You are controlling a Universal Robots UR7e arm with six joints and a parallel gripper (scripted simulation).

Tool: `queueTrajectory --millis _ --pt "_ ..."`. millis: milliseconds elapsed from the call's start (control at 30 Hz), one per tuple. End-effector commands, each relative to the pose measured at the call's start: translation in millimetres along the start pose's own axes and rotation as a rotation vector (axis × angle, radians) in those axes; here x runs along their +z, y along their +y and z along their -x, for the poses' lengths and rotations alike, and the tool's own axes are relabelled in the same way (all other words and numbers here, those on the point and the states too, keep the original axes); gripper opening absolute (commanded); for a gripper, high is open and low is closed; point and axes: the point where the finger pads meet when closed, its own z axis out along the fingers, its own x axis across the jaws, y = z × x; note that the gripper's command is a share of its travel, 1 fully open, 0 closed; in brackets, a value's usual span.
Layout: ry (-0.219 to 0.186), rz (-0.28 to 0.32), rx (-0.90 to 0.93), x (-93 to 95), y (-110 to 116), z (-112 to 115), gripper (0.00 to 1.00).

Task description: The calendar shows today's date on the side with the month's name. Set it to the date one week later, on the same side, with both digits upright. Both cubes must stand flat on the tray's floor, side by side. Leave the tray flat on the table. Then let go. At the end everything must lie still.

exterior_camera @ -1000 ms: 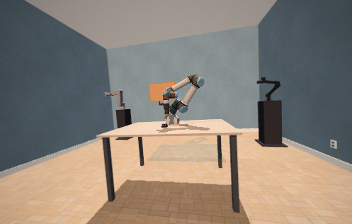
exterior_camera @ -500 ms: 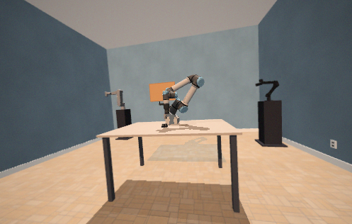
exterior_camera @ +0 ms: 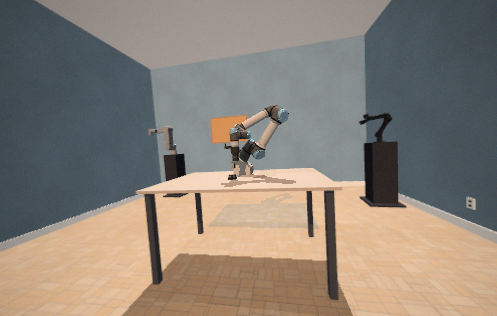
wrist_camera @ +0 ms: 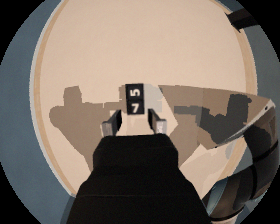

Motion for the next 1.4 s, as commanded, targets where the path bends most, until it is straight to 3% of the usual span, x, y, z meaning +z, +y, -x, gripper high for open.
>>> queueTrajectory --millis 0,1367 --pt "-0.001 0.0 -0.008 3.7 0 0 0.87" --pt "-0.001 0.0 -0.008 46.5 -1 -1 0.87"
